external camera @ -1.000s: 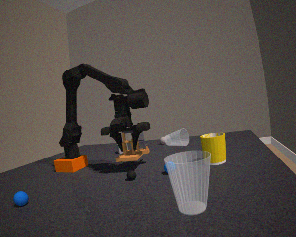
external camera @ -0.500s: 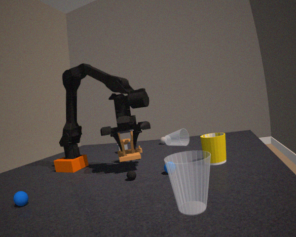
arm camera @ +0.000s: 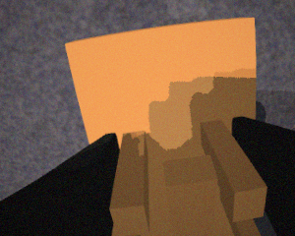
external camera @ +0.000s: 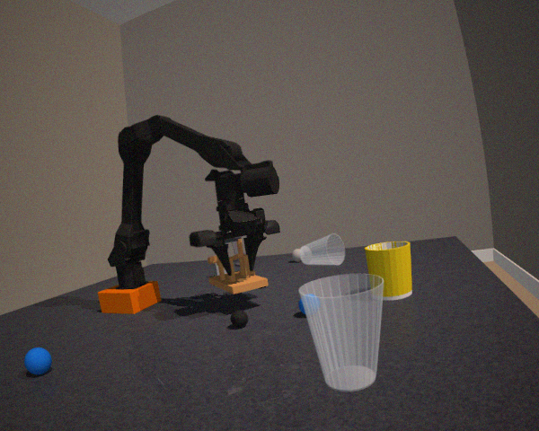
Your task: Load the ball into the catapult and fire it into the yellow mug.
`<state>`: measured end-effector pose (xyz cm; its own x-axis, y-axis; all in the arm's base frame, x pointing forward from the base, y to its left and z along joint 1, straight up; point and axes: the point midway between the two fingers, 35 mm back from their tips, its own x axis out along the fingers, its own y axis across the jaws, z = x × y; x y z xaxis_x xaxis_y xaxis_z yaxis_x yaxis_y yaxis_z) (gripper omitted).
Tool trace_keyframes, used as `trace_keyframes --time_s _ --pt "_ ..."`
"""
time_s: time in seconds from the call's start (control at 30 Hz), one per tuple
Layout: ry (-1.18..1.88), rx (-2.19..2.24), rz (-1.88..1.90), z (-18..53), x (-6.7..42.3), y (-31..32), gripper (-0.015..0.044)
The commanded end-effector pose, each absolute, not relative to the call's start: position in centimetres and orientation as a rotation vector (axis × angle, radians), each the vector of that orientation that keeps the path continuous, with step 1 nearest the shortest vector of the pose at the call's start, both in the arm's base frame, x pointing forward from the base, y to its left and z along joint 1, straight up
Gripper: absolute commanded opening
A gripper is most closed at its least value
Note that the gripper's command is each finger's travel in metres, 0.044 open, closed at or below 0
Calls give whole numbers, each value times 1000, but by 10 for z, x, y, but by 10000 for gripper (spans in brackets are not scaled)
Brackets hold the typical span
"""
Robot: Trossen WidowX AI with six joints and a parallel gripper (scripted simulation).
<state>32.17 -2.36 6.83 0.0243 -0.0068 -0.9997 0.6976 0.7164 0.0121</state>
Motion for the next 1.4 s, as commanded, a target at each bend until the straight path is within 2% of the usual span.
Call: trace_keyframes --time_s 0.0,1.23,1.37 --pt "1454 596 -580 72 327 -21 0" --pt "1451 599 -588 27 330 -22 0" --pt "1451 599 -588 27 330 -22 105"
